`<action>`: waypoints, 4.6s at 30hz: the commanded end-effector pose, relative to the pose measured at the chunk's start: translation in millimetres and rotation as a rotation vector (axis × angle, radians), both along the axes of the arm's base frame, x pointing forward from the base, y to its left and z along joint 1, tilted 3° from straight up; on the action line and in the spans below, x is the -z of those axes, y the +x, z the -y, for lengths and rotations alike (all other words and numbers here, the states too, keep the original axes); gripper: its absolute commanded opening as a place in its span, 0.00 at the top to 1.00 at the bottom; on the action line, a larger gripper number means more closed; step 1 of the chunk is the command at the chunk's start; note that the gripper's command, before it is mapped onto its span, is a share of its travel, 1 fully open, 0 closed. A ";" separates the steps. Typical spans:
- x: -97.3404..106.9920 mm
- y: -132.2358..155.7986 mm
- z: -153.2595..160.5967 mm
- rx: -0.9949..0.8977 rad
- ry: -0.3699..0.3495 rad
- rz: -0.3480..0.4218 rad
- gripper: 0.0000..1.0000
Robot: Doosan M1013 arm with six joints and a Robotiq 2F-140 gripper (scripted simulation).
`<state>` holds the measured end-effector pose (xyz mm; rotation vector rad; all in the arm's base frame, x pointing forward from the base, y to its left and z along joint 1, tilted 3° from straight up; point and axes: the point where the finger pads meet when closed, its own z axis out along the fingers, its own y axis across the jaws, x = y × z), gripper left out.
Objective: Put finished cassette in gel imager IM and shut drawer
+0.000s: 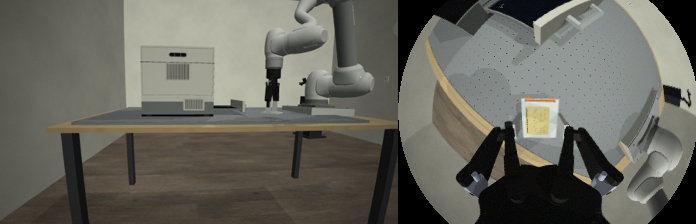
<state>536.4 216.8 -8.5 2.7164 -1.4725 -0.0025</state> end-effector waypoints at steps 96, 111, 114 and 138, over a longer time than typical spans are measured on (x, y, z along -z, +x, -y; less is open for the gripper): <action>-100.0 2.6 -4.5 0.000 0.000 0.000 0.90; -102.0 23.6 51.7 0.399 -0.010 0.018 0.90; -102.5 28.8 65.7 0.499 -0.013 0.022 0.90; -106.0 67.3 168.7 0.673 -0.017 0.030 0.90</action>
